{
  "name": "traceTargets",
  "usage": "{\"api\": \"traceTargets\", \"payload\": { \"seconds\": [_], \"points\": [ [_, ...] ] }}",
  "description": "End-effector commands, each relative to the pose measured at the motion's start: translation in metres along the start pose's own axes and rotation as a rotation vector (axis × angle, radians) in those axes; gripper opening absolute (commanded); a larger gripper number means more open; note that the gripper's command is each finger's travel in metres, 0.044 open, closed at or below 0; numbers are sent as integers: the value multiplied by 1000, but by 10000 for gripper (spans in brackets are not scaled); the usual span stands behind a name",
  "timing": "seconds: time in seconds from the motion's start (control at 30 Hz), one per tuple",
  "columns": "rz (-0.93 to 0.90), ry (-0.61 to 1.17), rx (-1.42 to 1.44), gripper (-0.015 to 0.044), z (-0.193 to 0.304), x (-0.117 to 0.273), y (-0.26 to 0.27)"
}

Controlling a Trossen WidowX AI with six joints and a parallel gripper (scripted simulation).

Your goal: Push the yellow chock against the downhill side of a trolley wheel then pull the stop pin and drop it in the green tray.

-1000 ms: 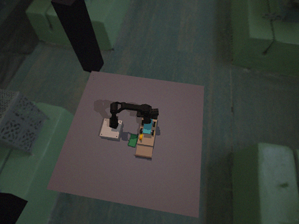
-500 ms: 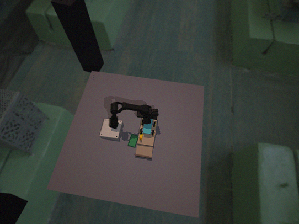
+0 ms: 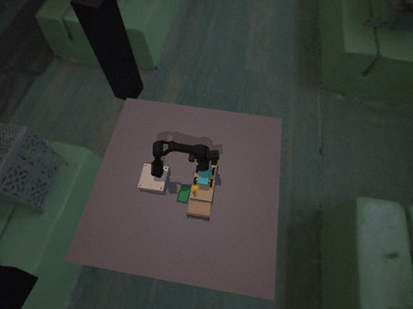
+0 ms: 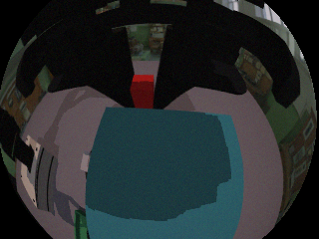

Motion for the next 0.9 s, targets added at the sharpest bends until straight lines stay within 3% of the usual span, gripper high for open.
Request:
{"api": "traceTargets", "payload": {
  "seconds": [0.0,0.87],
  "points": [
    [-2,0,0,0,0,1,0],
    [2,1,-5,0,1,17,-2]
  ]
}}
Point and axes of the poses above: the point midway between the two fingers, 35 mm back from their tips, its own x axis back along the fingers, its own y axis across the jaws, z = x × y, the point moved 7 cm from there along x, back along the fingers, and after that the axes turned 1 degree about -x, right-handed, at the moved point
